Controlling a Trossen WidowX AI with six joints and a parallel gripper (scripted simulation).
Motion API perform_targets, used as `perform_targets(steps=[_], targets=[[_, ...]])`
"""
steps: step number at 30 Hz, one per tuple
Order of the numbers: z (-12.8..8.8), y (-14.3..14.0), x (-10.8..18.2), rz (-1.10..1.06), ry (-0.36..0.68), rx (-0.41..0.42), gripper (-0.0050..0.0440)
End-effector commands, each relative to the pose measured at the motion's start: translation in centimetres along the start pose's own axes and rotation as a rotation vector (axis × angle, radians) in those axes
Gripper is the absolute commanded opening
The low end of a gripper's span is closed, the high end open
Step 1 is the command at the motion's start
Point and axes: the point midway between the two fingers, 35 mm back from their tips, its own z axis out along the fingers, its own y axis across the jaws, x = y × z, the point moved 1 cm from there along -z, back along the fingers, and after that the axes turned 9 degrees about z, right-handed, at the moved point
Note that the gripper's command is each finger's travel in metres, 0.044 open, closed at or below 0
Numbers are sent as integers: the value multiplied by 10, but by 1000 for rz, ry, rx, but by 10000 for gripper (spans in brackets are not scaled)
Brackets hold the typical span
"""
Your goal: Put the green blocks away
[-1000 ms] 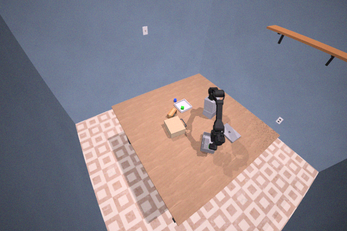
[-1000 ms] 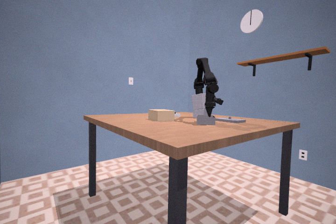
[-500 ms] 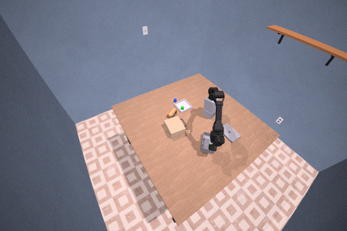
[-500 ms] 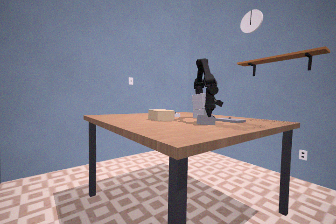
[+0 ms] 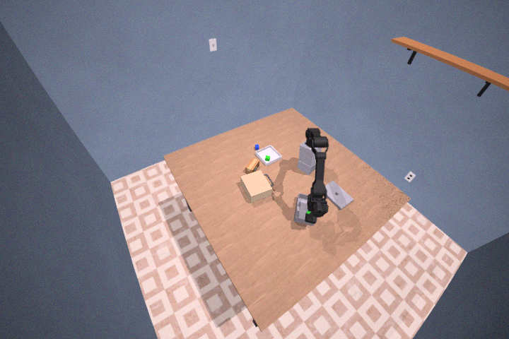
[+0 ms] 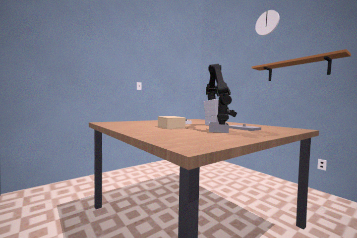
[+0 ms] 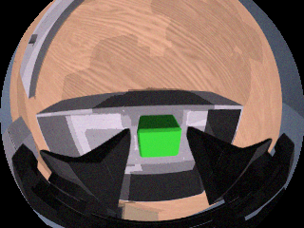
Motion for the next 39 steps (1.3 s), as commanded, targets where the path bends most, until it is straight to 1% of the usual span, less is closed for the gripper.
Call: perform_targets(steps=[1, 9, 10, 24, 31, 36, 39], targets=[[6, 2, 1, -4, 6, -6, 267], [6, 2, 1, -4, 6, -6, 267], [6, 2, 1, -4, 6, -6, 0], [6, 2, 1, -4, 6, -6, 0], [-13, 2, 1, -4, 6, -6, 0], [-14, 2, 1, -4, 6, -6, 0], [-34, 2, 1, -4, 6, -6, 0]])
